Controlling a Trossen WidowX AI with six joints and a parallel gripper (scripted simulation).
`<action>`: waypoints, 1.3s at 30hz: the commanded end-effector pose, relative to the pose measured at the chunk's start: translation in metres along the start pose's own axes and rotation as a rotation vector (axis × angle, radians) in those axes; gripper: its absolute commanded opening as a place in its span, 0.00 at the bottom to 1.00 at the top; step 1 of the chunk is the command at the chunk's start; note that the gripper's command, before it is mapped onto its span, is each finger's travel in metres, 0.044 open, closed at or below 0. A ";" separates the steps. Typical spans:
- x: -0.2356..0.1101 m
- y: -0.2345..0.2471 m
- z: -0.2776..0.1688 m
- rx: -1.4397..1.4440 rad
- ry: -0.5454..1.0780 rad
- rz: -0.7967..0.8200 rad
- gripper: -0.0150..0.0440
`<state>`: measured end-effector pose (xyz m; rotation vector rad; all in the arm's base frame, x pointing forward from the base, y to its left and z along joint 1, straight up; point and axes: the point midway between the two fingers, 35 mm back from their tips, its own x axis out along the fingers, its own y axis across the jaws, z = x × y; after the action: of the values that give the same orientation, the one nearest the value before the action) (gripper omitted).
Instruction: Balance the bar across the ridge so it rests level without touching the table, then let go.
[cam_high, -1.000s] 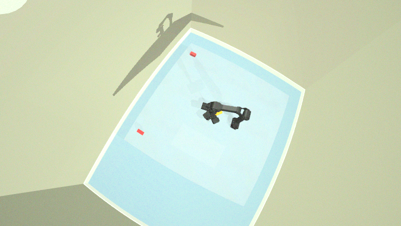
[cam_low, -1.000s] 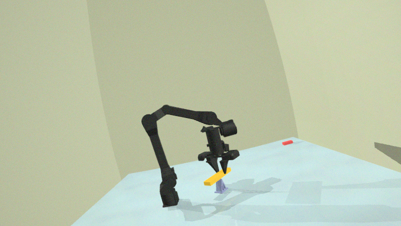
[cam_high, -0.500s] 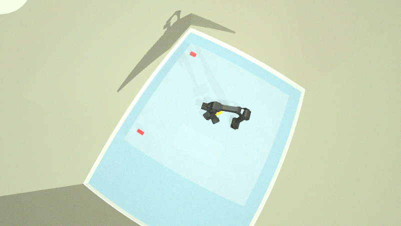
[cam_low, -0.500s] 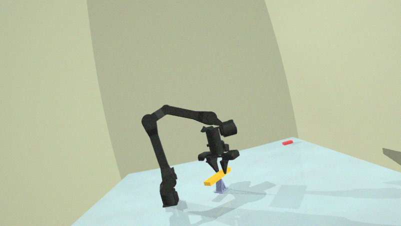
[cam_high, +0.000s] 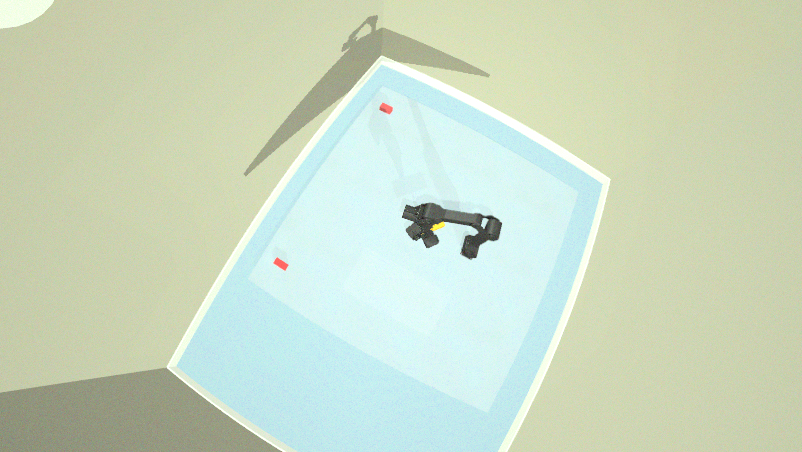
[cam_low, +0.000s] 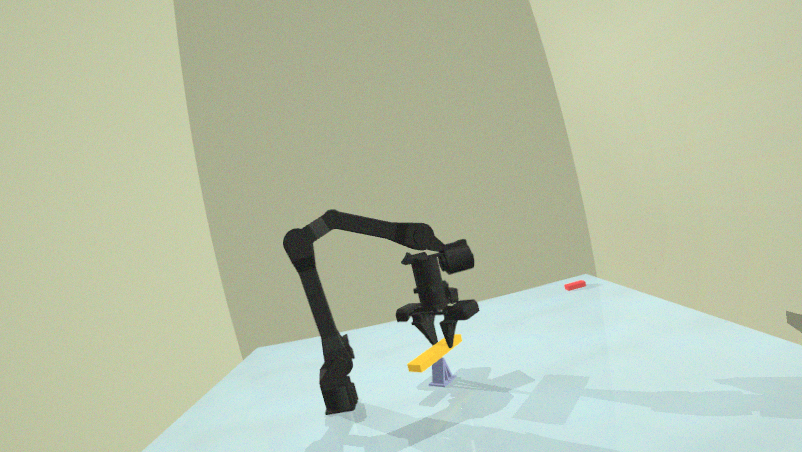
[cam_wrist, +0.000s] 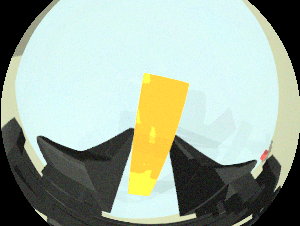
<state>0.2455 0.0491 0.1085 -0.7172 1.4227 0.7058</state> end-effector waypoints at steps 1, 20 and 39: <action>0.000 0.000 0.000 0.000 0.000 0.000 0.55; 0.000 0.000 0.000 0.000 0.000 0.000 0.57; -0.062 -0.003 0.004 0.000 0.000 0.000 1.00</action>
<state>0.2463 0.0492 0.1348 -0.7163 1.4337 0.7099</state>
